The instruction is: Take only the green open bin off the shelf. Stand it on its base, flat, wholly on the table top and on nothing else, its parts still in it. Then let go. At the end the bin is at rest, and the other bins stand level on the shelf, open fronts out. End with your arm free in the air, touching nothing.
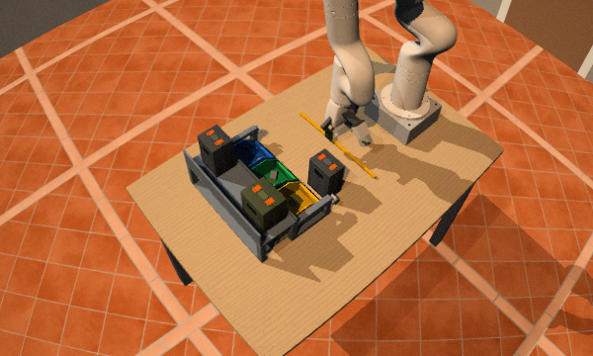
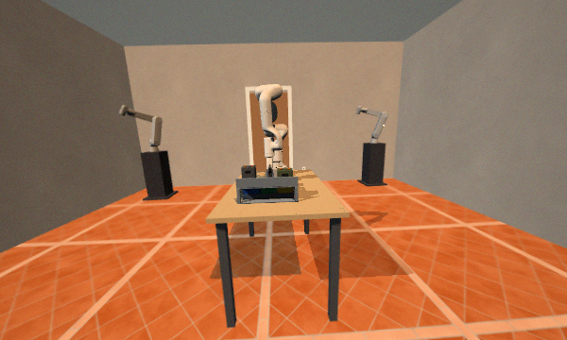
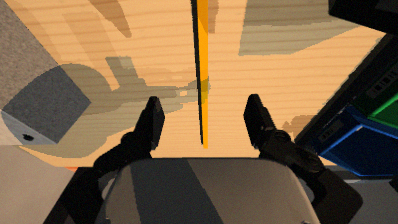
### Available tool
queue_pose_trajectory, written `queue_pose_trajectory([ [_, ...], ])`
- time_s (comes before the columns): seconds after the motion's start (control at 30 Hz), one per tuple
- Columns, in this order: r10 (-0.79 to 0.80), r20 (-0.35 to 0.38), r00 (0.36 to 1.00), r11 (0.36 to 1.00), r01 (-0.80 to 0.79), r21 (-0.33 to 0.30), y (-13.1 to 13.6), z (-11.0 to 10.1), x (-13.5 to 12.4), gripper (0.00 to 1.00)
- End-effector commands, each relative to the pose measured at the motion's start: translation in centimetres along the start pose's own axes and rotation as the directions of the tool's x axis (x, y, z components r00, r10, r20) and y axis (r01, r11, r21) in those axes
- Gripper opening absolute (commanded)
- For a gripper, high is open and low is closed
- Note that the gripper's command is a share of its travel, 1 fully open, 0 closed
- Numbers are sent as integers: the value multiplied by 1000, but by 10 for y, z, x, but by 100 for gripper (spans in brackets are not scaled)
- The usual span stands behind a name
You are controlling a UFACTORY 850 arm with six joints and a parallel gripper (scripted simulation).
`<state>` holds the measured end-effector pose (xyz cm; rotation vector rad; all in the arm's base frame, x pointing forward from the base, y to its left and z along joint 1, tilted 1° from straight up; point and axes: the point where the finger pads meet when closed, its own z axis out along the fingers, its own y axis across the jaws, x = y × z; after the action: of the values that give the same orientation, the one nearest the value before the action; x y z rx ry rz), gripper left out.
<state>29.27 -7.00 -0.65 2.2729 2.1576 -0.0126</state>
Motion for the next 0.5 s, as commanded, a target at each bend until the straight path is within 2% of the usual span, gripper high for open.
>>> queue_pose_trajectory([
  [0.0,0,0,1000,1000,0,-1,1,-22,0,100],
  [0.1,0,1,1000,1000,0,-1,1,-55,0,100],
  [0.47,0,1,1000,1000,0,-1,1,-55,0,100],
])
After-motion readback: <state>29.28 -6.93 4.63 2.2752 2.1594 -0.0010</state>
